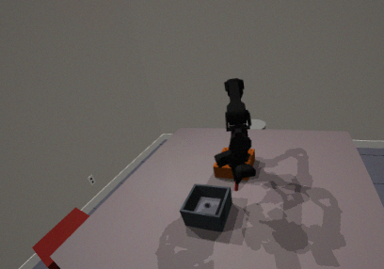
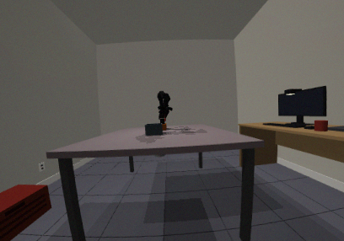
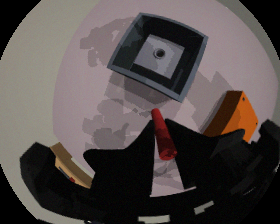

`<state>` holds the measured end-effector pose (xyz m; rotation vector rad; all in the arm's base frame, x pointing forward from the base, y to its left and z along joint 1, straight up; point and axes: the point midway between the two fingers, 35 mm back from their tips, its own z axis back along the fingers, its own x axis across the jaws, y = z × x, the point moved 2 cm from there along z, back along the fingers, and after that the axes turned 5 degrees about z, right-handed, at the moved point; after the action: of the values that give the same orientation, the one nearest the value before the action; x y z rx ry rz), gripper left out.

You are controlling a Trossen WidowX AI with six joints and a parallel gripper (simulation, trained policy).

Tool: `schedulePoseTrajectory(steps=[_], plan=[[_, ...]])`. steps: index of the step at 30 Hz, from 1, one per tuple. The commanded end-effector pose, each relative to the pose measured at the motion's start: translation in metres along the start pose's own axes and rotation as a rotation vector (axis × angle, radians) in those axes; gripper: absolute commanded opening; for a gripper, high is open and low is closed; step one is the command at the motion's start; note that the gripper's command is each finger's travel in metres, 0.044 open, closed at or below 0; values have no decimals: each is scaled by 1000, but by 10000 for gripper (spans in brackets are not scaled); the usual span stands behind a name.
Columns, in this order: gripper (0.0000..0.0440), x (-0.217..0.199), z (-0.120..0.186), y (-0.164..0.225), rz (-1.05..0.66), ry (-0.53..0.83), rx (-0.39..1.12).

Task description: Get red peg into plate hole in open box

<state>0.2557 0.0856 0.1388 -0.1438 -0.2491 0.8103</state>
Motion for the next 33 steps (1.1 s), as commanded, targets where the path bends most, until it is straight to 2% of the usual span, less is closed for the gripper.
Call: schedulePoseTrajectory(steps=[1, 19, 33], plan=[[0, -1, -1, -13, -16, 8, -15], [2, -16, -19, -78, -146, 36, -56], [14, -25, -49, -105, -203, 59, -15]])
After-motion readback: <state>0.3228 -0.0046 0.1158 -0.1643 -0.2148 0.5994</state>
